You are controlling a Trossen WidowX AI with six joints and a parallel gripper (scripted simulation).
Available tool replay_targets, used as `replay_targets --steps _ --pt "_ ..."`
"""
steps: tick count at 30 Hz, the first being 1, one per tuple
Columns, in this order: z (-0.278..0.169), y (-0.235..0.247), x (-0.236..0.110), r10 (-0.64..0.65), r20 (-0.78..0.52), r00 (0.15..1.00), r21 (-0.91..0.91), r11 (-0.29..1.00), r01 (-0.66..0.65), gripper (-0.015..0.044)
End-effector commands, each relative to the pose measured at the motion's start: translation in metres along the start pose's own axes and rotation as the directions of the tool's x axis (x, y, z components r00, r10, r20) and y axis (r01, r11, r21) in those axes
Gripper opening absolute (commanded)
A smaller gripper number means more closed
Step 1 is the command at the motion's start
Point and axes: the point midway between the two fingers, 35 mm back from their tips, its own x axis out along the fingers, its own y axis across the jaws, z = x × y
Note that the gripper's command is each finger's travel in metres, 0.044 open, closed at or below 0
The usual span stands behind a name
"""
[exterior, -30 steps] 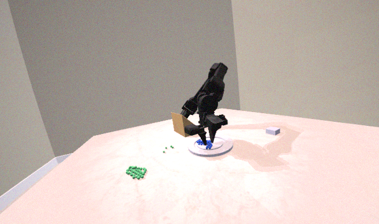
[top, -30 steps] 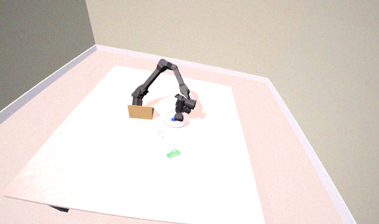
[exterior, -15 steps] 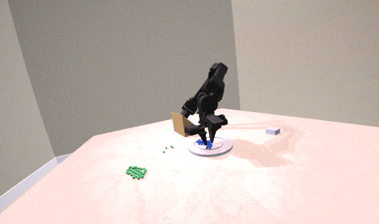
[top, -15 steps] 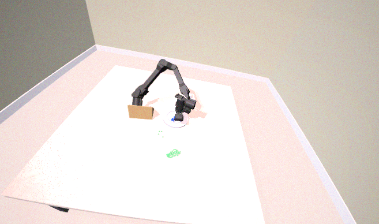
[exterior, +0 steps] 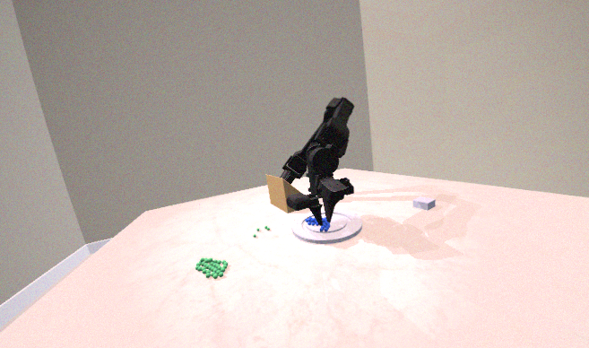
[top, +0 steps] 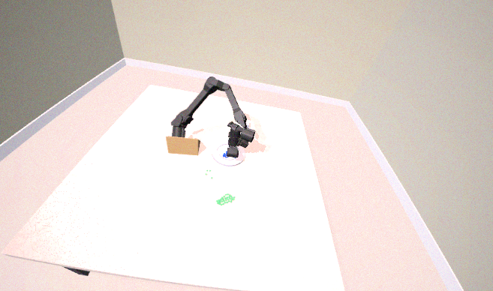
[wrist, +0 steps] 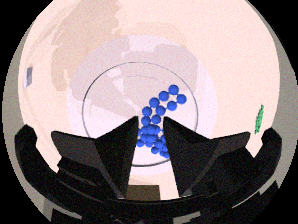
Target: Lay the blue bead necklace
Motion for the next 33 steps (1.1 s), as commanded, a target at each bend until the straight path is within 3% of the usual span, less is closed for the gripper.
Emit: replay_targets --steps 1,16,33 --pt "0.0 0.0 0.0 0.001 0.001 1.0 -0.001 1.0 -0.001 0.0" --pt "0.0 0.0 0.0 0.001 0.001 1.0 -0.001 1.0 -0.001 0.0" --pt "0.0 0.0 -0.014 0.004 0.003 1.0 0.004 1.0 -0.004 0.044"
